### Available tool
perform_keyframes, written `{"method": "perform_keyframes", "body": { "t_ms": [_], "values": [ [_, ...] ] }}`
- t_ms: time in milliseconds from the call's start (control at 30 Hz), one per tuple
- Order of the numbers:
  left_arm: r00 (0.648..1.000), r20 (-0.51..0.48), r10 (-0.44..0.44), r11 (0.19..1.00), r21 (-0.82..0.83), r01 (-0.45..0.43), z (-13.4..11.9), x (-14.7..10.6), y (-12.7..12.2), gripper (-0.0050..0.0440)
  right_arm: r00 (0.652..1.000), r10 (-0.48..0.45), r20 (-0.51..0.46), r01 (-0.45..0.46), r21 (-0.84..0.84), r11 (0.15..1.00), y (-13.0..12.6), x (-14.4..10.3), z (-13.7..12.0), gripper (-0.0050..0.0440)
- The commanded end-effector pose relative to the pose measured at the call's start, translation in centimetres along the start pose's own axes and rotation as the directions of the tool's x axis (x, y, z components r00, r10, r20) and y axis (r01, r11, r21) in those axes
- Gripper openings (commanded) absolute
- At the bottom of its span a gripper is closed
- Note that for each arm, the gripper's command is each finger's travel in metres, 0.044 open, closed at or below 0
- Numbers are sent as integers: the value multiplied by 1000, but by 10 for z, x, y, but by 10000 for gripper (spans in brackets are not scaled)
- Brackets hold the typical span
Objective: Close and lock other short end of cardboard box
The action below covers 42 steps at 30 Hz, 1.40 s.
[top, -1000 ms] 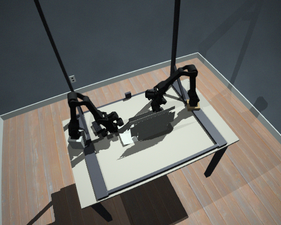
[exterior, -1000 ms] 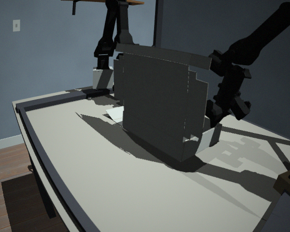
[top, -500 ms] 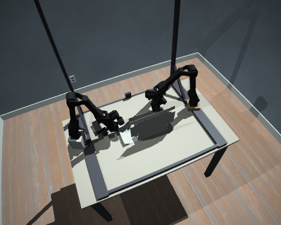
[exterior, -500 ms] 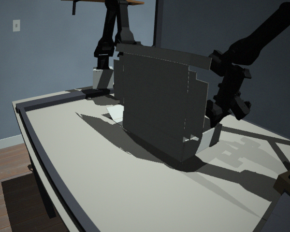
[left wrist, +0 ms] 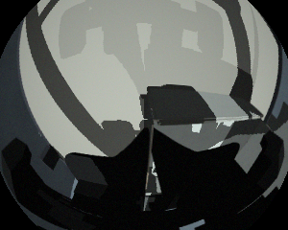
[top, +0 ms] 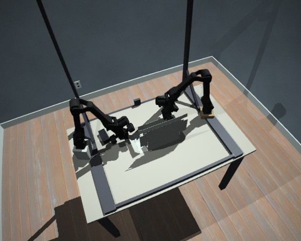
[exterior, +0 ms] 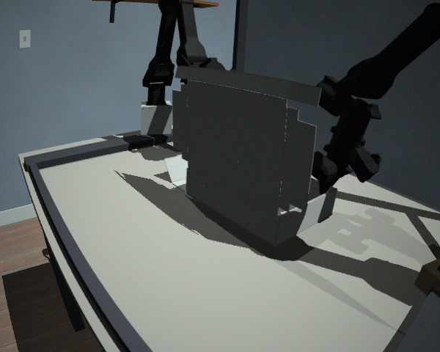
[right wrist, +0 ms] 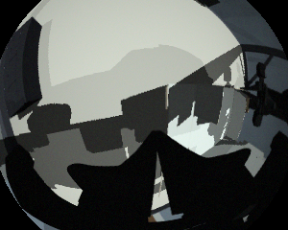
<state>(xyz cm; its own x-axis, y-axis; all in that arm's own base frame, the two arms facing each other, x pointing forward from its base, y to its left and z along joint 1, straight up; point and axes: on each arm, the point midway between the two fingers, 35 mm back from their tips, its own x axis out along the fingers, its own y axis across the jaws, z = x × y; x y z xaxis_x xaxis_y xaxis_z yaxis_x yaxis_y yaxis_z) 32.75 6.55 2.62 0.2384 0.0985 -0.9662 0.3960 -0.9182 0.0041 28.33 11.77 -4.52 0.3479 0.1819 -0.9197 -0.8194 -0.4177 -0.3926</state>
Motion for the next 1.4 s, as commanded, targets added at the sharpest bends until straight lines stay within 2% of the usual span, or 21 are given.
{"method": "perform_keyframes", "body": {
  "t_ms": [0, 667, 767, 867, 933, 1367],
  "values": [
    [1000, -22, 7, 1000, 1, -7, -5, -5, 1, 5, 998, -57, -4, 57, 0, 998, -27, -7, -1, 0],
    [1000, -22, 7, 1000, 1, -7, -5, -5, 1, 5, 998, -59, -5, 59, 0, 998, -52, 2, -1, 0],
    [1000, -22, 7, 1000, 1, -7, -5, -5, 1, 5, 998, -58, -5, 58, 0, 998, -40, 8, -1, 0],
    [1000, -22, 7, 1000, 1, -7, -5, -5, 1, 5, 998, -55, -5, 55, 0, 998, -8, 18, -2, 0],
    [1000, -22, 7, 1000, 1, -7, -5, -5, 1, 5, 999, -54, -5, 54, 0, 999, 3, 20, -2, 0],
    [1000, -22, 7, 1000, 1, -7, -5, -5, 1, 5, 999, -54, -5, 54, 0, 999, 4, 20, -2, 0]
  ]
}}
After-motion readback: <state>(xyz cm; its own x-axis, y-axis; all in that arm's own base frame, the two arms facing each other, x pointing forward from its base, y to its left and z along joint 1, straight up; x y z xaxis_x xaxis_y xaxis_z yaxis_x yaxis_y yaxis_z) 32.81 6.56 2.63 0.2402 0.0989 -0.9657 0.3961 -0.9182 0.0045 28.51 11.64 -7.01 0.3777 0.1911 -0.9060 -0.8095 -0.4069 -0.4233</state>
